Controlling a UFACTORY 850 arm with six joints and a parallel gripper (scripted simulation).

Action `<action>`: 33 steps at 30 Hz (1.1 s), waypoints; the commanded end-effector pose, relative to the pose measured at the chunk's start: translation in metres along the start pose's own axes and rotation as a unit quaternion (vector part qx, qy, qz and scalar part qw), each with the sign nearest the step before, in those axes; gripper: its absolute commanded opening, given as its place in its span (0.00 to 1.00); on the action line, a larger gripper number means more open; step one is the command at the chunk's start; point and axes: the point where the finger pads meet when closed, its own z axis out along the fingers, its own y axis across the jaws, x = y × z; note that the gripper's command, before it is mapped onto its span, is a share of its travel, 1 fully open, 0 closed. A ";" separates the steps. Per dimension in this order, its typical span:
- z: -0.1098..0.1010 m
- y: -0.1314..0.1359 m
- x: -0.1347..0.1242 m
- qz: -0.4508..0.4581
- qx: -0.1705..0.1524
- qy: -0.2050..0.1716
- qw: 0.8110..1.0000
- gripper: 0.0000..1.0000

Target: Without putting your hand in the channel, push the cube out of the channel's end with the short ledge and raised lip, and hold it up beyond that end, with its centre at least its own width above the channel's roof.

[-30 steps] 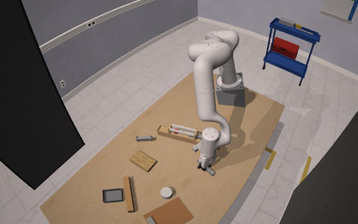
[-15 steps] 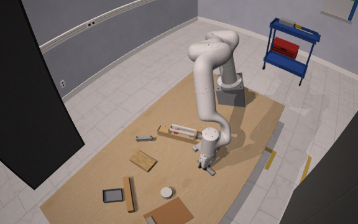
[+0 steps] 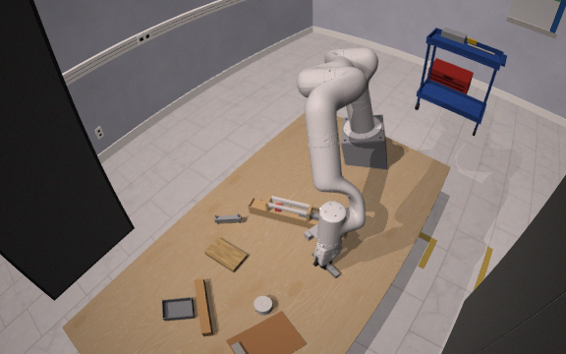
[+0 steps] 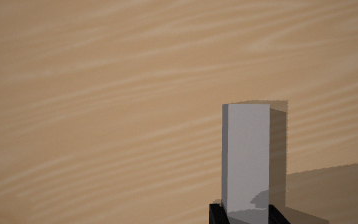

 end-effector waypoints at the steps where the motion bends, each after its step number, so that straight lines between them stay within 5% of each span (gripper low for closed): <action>1: -0.001 -0.001 -0.001 0.000 0.001 -0.001 1.000 0.00; 16: -0.005 -0.001 -0.001 0.000 0.001 -0.001 1.000 0.00; 27: -0.107 -0.001 -0.001 0.000 0.001 -0.001 1.000 0.00; 33: -0.117 -0.001 -0.001 0.000 0.001 -0.001 1.000 0.00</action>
